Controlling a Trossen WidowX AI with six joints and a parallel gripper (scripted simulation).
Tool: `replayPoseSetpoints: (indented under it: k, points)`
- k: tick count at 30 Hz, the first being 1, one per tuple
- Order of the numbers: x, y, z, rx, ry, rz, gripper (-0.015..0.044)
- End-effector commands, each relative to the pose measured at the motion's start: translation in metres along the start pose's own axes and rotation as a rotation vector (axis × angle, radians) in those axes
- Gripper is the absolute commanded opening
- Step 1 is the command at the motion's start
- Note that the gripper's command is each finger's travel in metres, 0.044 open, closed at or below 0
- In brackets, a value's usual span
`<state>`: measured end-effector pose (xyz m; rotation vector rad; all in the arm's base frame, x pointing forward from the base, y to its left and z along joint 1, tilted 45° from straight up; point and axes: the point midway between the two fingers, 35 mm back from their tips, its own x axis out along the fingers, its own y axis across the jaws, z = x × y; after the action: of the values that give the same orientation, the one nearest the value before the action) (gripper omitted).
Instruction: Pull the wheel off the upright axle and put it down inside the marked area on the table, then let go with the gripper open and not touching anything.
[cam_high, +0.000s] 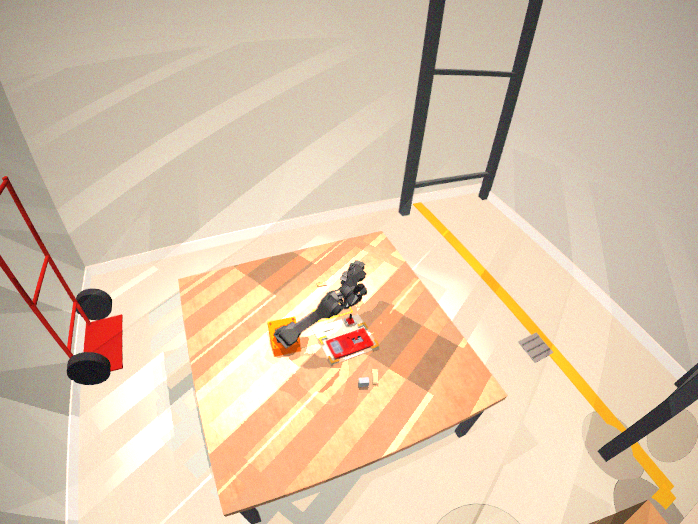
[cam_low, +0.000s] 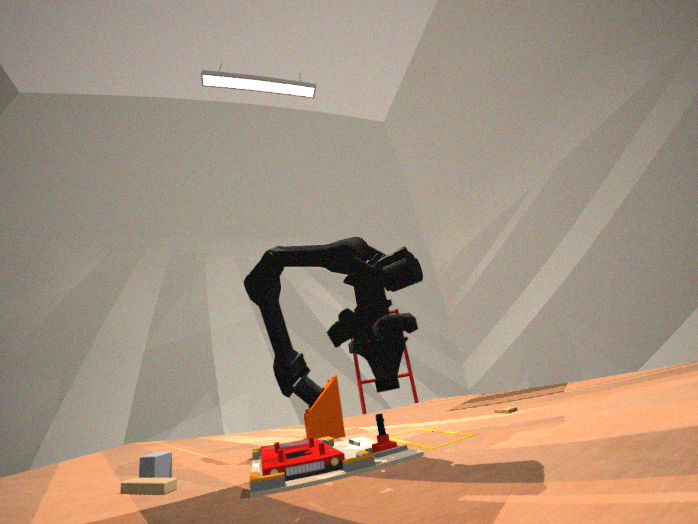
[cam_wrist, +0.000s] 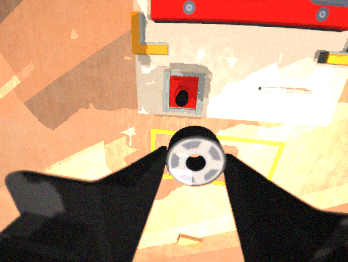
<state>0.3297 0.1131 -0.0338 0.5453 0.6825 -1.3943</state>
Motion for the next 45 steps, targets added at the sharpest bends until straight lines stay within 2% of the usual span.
replayPoseSetpoints:
  k: [1,9,22,34,39,45]
  points:
    - [-0.005,-0.014,-0.03,-0.005,0.008,0.006,0.0]
    - [-0.008,-0.038,-0.068,-0.001,0.009,0.007,0.0]
    - [0.015,-0.038,-0.069,-0.001,0.008,0.007,0.0]
    - [0.093,-0.037,-0.069,0.0,0.004,0.008,0.0]
    - [0.098,-0.038,-0.068,0.0,0.004,0.008,0.0]
    - [0.095,-0.04,-0.069,0.002,0.004,-0.007,0.0157]
